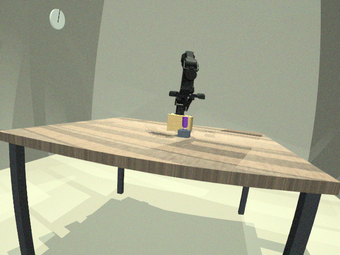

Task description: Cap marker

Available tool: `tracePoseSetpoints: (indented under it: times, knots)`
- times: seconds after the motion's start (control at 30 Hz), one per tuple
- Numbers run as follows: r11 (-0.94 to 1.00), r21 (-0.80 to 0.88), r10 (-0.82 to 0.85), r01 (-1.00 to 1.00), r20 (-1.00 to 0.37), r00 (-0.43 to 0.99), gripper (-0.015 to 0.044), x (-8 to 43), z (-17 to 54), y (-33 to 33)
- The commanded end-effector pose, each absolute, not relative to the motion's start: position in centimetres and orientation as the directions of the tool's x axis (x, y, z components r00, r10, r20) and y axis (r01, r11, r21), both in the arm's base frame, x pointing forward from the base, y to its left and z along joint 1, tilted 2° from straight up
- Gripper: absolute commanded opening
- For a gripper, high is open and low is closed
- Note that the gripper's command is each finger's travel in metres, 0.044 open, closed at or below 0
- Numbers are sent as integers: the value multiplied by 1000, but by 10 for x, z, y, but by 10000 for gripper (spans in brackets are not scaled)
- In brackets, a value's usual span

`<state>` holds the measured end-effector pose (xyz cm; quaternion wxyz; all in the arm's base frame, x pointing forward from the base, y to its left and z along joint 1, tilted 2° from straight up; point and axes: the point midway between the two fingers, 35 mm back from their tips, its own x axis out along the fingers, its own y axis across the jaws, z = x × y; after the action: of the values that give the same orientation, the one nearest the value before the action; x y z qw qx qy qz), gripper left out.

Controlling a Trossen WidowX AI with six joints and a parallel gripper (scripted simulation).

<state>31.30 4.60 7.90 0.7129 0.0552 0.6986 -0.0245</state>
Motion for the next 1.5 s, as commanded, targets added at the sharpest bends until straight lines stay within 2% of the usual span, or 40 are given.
tracePoseSetpoints:
  times: [0.0, 1.47]
  knots:
    - [992, 46, 43, 119, -999, 23, 0, 313, 79, 46]
    - [992, 48, 44, 113, -998, 35, 0, 316, 44, 48]
